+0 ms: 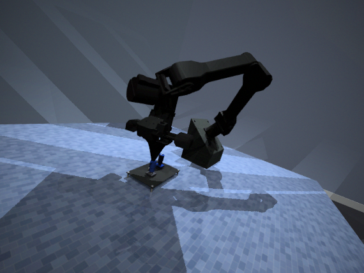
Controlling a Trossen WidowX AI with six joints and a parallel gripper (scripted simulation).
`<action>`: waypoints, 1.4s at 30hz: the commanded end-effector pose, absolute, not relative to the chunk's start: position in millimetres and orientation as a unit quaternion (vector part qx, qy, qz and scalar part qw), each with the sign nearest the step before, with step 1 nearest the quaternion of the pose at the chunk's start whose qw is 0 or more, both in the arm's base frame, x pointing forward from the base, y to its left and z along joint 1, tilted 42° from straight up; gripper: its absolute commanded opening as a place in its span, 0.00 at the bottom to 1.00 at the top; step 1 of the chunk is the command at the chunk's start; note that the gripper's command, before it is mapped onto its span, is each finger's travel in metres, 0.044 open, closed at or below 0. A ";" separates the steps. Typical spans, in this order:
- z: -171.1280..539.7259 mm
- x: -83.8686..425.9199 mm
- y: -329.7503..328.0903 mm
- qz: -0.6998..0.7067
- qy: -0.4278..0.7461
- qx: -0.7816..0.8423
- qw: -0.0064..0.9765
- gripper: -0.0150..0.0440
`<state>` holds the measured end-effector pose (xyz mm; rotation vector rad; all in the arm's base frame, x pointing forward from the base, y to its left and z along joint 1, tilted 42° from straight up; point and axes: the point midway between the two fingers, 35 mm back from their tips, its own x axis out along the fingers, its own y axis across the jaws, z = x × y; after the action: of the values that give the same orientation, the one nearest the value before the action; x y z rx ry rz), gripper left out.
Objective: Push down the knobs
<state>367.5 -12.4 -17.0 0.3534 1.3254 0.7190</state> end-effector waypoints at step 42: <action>0.9 193.9 -25.2 0.326 0.601 0.159 0.712 1.00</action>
<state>198.7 -25.6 1.5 0.3584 1.3331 0.7237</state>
